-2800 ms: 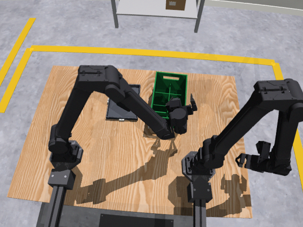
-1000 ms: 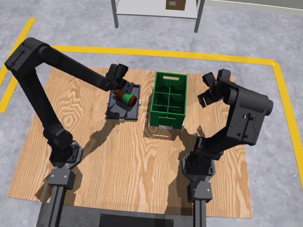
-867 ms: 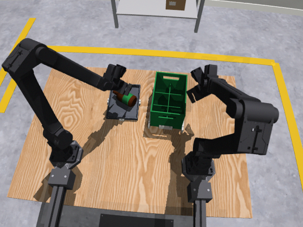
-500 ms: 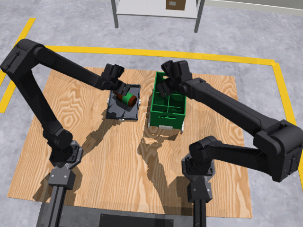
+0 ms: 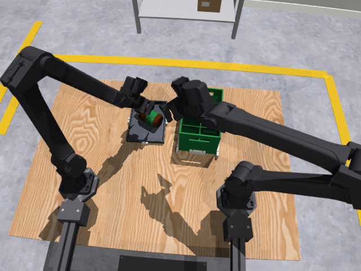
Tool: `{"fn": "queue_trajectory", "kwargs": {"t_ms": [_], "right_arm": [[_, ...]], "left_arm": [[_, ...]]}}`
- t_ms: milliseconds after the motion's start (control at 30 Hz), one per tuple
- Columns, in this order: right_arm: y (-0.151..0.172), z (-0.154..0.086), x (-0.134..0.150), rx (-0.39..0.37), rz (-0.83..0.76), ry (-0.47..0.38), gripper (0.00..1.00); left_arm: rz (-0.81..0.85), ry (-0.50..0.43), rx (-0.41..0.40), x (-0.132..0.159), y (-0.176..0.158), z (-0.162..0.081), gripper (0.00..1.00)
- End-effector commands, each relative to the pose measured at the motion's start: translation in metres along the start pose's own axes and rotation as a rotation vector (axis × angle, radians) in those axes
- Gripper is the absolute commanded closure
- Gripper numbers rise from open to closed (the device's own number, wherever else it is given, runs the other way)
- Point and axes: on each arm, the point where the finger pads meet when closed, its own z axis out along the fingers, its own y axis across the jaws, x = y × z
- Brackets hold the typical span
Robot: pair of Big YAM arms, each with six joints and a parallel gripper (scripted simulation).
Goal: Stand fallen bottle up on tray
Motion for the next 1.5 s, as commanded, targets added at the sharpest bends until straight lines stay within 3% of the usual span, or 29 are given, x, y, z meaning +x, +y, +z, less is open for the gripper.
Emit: {"fn": "queue_trajectory", "kwargs": {"t_ms": [0, 167, 300, 333, 500, 567, 700, 733, 833, 967, 1067, 1133, 1167, 1267, 1333, 1467], "right_arm": [[-0.002, 0.000, -0.006, 0.009, 0.032, -0.024, 0.00], [-0.002, 0.000, -0.006, 0.009, 0.033, -0.024, 0.00], [-0.004, 0.008, 0.003, 0.018, 0.031, -0.009, 0.00], [-0.004, 0.011, 0.003, 0.016, 0.031, -0.014, 0.00], [0.000, 0.037, 0.000, 0.011, 0.023, -0.056, 0.00], [0.000, 0.037, 0.000, 0.011, 0.023, -0.056, 0.00], [0.006, 0.063, 0.023, 0.006, 0.017, -0.068, 0.00], [0.005, 0.070, 0.008, 0.007, 0.023, -0.103, 0.00], [0.008, 0.084, 0.034, 0.002, 0.017, -0.096, 0.00], [0.009, 0.104, 0.030, 0.002, 0.021, -0.153, 0.00], [0.011, 0.113, 0.058, -0.003, 0.014, -0.147, 0.00], [0.011, 0.113, 0.058, -0.003, 0.014, -0.147, 0.00], [0.010, 0.120, 0.044, 0.001, 0.018, -0.184, 0.00], [0.011, 0.128, 0.059, -0.002, 0.015, -0.200, 0.00], [0.012, 0.131, 0.084, -0.007, 0.010, -0.195, 0.00], [0.012, 0.143, 0.086, -0.004, 0.009, -0.253, 0.00]], "left_arm": [[0.000, -0.012, 0.000, -0.006, 0.001, -0.001, 0.00], [0.000, -0.012, 0.000, -0.006, 0.001, -0.001, 0.00], [-0.115, 0.023, -0.005, -0.009, 0.009, 0.002, 0.45], [-0.156, 0.057, -0.004, -0.003, 0.010, 0.006, 0.47], [-0.400, 0.221, 0.000, 0.005, 0.023, 0.016, 0.47], [-0.400, 0.221, 0.000, 0.005, 0.023, 0.016, 0.47], [-0.600, 0.360, 0.005, 0.010, 0.035, 0.024, 0.47], [-0.639, 0.390, 0.009, 0.011, 0.037, 0.026, 0.47], [-0.760, 0.477, 0.016, 0.014, 0.044, 0.031, 0.47], [-0.930, 0.599, 0.025, 0.018, 0.054, 0.038, 0.47], [-1.062, 0.693, 0.033, 0.021, 0.062, 0.044, 0.47], [-1.062, 0.693, 0.033, 0.021, 0.062, 0.044, 0.47], [-1.110, 0.723, 0.029, 0.022, 0.064, 0.045, 0.47], [-1.237, 0.816, 0.040, 0.026, 0.071, 0.051, 0.47], [-1.346, 0.898, 0.055, 0.028, 0.077, 0.056, 0.47], [-1.518, 1.022, 0.072, 0.032, 0.087, 0.064, 0.47]]}}
